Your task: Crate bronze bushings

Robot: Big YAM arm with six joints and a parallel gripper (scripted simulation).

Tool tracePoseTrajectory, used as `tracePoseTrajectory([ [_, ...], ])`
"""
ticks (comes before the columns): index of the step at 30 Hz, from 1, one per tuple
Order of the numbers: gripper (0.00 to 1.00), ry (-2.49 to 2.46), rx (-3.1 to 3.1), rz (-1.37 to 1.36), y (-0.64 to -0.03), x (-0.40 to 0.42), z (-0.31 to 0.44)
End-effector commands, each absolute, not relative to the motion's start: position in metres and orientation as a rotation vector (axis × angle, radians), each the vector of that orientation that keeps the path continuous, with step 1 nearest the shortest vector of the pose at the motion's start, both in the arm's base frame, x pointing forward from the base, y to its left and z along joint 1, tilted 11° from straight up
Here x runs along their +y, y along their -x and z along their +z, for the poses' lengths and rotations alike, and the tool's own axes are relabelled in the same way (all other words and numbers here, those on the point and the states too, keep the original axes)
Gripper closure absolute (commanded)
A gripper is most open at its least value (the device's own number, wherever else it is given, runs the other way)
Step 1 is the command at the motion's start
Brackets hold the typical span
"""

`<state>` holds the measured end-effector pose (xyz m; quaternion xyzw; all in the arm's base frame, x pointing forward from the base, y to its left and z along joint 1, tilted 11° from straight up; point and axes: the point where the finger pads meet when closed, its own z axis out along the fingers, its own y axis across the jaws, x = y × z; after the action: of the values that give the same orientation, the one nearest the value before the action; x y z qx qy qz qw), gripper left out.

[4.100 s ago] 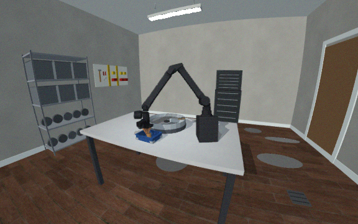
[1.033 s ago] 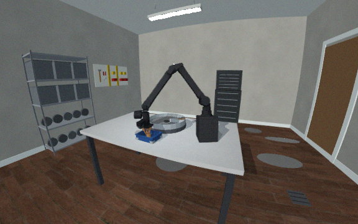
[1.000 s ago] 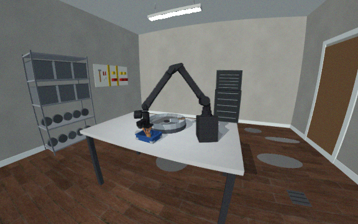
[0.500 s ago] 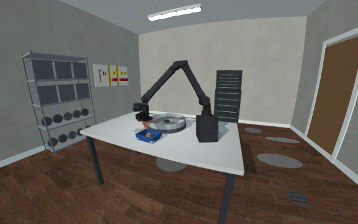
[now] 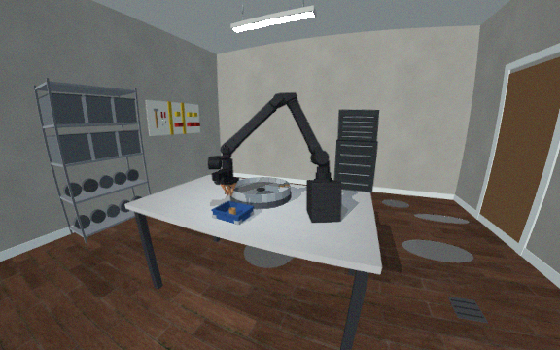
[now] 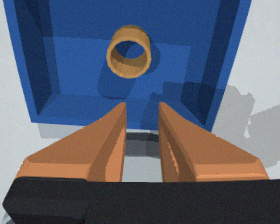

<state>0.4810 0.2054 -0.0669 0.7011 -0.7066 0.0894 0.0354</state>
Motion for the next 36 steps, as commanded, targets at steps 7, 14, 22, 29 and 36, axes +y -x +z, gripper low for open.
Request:
tracePoseTrajectory([
  [7,0.8,-2.179,-2.209,0.299,-0.4946,0.2205,-0.0509],
  [14,0.8,-2.179,-2.209,0.299,-0.4946,0.2205,-0.0509],
  [22,0.8,-2.179,-2.209,0.299,-0.4946,0.2205,-0.0509],
  [29,0.8,-2.179,-2.209,0.299,-0.4946,0.2205,-0.0509],
  [36,0.8,-2.179,-2.209,0.299,-0.4946,0.2205,-0.0509],
])
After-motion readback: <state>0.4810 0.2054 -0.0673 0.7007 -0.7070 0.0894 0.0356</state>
